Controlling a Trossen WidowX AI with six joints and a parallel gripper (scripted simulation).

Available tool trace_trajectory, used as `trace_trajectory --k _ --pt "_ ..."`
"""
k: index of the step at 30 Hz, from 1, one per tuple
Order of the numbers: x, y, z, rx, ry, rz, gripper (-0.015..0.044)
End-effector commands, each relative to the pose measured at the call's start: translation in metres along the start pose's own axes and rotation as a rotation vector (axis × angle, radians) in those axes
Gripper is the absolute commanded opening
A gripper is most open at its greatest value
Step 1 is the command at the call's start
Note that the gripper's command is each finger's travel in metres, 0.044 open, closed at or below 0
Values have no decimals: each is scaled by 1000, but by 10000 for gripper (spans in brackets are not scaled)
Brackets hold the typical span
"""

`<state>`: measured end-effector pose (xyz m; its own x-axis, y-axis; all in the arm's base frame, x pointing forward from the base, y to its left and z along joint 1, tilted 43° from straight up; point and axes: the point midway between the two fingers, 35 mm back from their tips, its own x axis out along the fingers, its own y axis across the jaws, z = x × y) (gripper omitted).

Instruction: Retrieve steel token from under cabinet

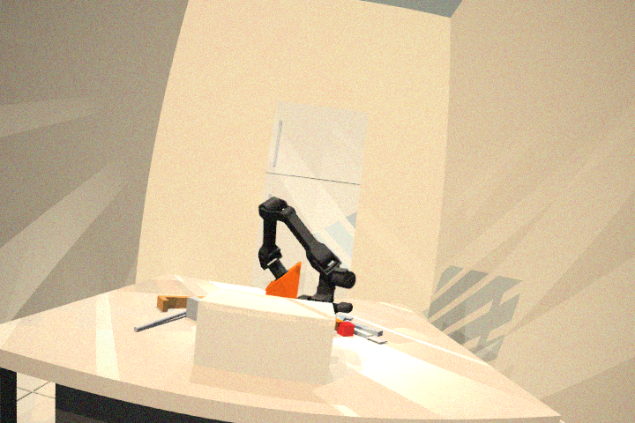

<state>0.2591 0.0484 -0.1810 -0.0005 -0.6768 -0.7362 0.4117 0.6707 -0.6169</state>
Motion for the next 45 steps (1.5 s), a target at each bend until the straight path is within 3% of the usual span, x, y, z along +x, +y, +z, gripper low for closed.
trace_trajectory --k 1,45 --pt "1 0 -10 -2 4 -3 0" --pt "-3 -9 1 211 2 -4 0"
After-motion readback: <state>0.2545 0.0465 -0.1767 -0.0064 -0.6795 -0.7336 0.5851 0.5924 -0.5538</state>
